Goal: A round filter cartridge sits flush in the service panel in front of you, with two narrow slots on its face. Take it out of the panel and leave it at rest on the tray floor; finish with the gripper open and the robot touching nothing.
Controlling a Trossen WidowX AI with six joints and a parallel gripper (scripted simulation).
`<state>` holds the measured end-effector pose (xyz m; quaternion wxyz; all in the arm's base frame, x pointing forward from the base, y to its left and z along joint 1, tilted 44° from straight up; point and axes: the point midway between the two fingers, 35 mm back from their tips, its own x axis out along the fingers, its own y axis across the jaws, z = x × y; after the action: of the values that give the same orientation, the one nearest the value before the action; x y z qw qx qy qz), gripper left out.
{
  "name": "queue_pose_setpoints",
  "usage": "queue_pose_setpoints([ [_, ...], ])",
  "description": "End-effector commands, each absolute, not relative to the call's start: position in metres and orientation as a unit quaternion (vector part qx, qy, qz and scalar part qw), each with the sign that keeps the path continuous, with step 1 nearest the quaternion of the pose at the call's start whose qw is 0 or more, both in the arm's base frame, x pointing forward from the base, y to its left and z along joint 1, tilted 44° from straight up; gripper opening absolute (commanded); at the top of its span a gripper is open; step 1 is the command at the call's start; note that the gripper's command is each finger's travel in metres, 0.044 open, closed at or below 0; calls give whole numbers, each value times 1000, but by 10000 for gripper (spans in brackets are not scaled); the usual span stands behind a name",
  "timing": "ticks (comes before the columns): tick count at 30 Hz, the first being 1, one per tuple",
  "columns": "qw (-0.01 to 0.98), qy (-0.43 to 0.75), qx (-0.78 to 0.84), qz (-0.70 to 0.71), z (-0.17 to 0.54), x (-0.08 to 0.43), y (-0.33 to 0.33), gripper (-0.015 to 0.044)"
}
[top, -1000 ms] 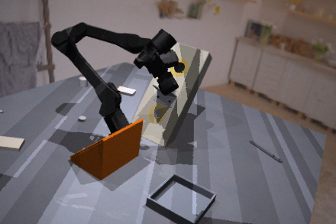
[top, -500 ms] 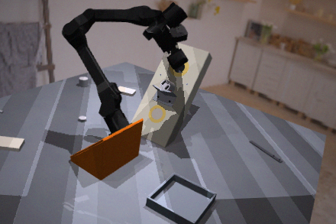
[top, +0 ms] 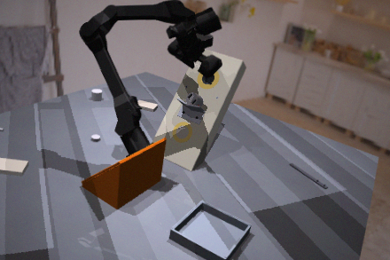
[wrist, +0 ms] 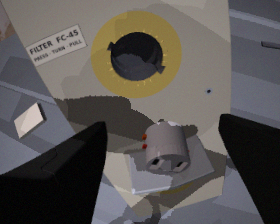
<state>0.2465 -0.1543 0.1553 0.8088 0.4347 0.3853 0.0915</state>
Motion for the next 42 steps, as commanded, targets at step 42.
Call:
queue_pose_setpoints([
  [42,810,453,324,183,87,251,-85,305],
])
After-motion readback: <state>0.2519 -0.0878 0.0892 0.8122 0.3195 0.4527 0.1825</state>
